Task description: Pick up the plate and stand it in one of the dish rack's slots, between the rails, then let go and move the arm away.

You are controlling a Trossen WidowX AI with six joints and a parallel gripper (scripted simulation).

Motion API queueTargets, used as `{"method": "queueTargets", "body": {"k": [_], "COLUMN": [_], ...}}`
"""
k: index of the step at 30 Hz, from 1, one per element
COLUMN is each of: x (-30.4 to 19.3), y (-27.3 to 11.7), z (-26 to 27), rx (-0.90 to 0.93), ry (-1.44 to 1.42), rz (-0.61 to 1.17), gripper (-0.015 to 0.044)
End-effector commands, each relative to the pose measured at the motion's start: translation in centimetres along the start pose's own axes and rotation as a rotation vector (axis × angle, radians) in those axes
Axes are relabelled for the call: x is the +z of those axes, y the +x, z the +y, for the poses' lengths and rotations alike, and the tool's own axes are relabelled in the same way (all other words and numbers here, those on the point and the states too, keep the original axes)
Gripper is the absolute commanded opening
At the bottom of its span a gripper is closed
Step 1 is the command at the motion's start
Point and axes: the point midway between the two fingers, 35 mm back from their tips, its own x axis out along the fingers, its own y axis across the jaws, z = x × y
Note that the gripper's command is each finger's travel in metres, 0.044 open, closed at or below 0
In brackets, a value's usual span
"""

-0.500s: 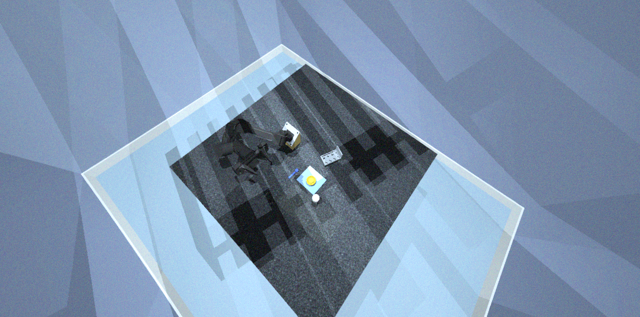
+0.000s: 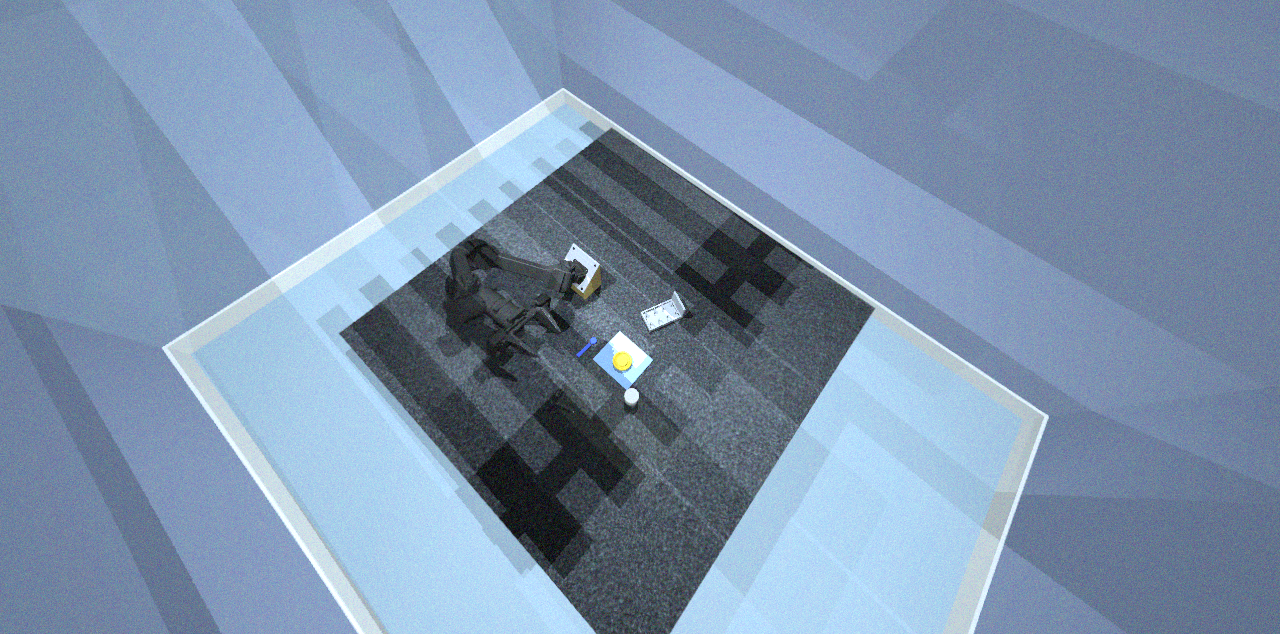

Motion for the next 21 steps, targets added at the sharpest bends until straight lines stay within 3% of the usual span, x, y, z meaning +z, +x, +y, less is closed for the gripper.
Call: {"method": "queueTargets", "body": {"k": [1,21], "x": [0.5,4.6], "y": [1.8,8.8], "z": [-0.9,-5.7], "rx": [-0.044,-0.327], "ry": [-0.094,-0.494], "rz": [-0.041,-0.255], "gripper": [0.04,0.04]}}
